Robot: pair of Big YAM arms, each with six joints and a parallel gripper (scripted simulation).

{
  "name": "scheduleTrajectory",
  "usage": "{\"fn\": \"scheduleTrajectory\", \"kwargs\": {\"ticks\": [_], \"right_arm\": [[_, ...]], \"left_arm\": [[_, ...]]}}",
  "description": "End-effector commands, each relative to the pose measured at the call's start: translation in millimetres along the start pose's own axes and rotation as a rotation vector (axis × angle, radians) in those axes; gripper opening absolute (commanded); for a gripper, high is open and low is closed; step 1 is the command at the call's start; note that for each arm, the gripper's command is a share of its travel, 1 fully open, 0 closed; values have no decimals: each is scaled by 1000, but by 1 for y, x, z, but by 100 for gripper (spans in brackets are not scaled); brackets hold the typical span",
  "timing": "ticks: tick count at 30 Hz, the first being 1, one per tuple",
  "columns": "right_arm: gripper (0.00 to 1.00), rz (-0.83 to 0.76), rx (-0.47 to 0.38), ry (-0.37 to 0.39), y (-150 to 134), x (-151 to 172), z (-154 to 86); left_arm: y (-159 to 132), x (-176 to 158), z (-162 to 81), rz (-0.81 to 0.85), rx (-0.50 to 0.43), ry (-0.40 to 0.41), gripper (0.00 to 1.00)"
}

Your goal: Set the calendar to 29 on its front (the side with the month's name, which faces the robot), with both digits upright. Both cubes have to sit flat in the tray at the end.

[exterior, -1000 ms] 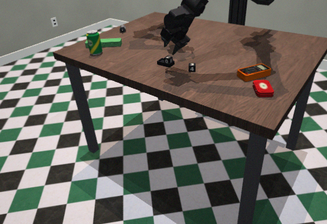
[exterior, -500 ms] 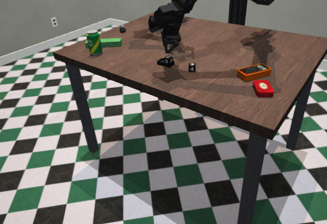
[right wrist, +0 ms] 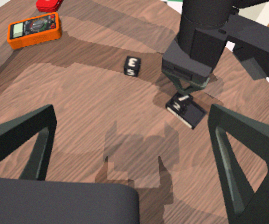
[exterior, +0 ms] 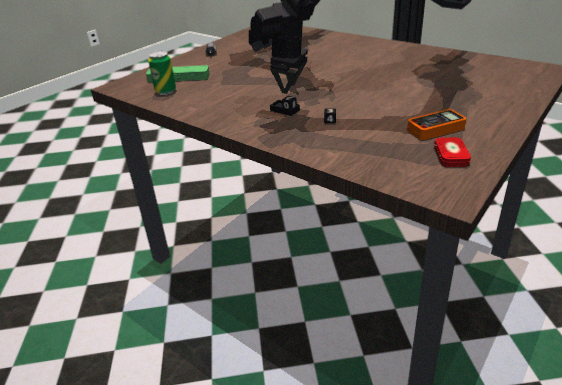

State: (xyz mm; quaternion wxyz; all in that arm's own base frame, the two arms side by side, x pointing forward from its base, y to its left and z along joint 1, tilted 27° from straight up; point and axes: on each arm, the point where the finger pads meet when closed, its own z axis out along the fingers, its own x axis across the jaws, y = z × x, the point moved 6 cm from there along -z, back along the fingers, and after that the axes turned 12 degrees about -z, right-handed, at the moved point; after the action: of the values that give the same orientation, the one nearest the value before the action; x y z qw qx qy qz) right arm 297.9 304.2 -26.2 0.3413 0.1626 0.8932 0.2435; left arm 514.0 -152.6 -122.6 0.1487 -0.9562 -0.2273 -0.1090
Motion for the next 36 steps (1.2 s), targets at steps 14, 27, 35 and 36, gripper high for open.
{"fn": "scheduleTrajectory", "kwargs": {"ticks": [14,27,35,36], "right_arm": [[100,7,-21,-11,10,-4,3],[100,7,-21,-11,10,-4,3],[100,7,-21,-11,10,-4,3],[100,7,-21,-11,10,-4,3]], "left_arm": [[10,-16,21,214,106,34,53],[7,-2,34,201,99,41,53],[9,-2,45,207,97,43,53],[6,0,48,201,99,41,53]]}}
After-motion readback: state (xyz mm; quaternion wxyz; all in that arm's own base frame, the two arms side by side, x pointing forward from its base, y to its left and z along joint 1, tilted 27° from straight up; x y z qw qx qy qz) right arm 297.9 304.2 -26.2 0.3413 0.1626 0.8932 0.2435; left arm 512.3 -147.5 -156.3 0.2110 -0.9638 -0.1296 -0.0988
